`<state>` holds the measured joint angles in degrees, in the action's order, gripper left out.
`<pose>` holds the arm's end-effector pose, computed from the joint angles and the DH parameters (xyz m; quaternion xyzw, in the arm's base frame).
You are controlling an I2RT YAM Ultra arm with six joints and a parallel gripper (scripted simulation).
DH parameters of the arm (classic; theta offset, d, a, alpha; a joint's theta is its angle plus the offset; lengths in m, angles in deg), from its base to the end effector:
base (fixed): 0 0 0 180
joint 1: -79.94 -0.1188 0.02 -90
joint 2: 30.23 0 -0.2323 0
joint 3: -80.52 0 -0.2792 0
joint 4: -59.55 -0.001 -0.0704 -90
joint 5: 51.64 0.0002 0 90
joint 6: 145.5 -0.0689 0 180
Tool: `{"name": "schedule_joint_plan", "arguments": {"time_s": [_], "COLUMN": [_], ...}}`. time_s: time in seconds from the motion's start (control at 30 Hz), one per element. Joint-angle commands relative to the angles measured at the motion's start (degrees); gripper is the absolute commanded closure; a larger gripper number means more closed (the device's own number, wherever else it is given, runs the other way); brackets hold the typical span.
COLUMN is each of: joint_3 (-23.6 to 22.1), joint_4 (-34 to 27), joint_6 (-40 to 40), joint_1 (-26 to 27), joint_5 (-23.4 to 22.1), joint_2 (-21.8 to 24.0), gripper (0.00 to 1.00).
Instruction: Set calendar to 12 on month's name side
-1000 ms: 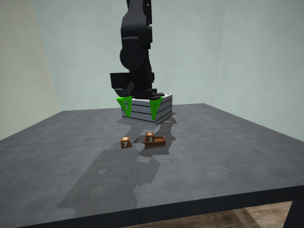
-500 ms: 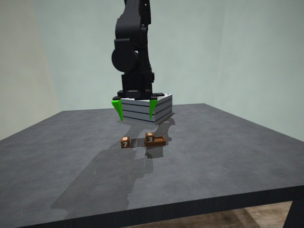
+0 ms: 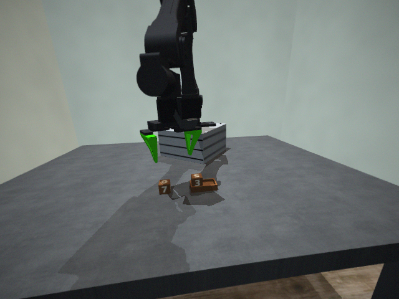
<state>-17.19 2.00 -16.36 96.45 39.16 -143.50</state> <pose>0.3399 -0.1007 0.0492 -0.1961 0.9805 -0.0122 0.0081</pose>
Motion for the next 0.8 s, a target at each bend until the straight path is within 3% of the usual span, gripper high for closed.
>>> {"name": "schedule_joint_plan", "arguments": {"time_s": [0.0,0.1,0.17,0.57,0.63,0.77], "joint_3": [0.35,0.37,0.5,0.9,0.9,1.09], "joint_4": [0.16,0.17,0.27,0.58,0.58,0.73], "joint_6": [11.36,12.38,20.01,44.31,44.31,55.63], "joint_1": [0.37,0.45,1.03,2.89,2.89,3.75], "joint_5": [-0.11,-0.11,-0.13,-0.18,-0.18,-0.2], "joint_2": [0.25,0.22,0.0,-0.69,-0.69,-1.01], "gripper": [0.0,0.0,0.0,0.0,0.0,0.0]}}
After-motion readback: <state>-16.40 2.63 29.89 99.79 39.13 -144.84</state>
